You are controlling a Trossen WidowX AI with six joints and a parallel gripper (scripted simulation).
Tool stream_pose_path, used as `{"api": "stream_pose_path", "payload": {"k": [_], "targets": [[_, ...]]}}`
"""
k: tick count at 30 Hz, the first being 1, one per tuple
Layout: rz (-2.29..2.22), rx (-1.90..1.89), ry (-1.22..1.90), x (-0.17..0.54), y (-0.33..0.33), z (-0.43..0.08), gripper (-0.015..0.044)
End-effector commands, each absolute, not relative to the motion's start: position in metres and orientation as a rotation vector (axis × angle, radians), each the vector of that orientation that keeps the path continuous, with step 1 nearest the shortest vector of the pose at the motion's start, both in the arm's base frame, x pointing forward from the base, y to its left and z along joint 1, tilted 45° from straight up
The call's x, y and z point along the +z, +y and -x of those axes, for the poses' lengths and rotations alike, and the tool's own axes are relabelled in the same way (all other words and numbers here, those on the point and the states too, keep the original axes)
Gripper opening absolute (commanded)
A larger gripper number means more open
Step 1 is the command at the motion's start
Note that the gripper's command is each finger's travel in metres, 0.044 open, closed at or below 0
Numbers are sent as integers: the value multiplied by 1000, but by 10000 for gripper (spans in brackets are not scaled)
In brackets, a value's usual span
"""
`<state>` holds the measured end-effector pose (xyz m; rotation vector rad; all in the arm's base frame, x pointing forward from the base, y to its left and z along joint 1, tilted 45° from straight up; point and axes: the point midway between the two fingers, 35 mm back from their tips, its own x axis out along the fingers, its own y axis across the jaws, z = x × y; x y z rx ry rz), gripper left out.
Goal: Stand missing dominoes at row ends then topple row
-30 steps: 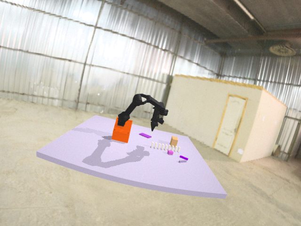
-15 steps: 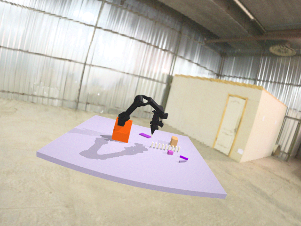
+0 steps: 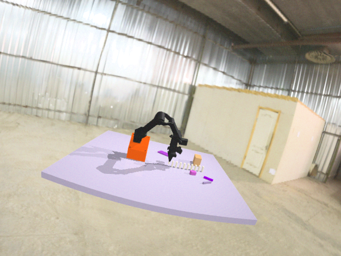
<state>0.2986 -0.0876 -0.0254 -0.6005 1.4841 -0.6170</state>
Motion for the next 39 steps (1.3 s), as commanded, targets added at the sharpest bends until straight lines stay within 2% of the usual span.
{"api": "stream_pose_path", "payload": {"k": [1, 12, 25, 29, 34, 39], "targets": [[613, -621, 1485, -34, -99, -294, 107], [613, -621, 1485, -34, -99, -294, 107], [613, -621, 1485, -34, -99, -294, 440], [609, -616, 1485, -28, -91, -297, 440], [597, -607, 1487, 26, -32, -302, 440], [601, -615, 1488, 57, -5, -296, 440]]}}
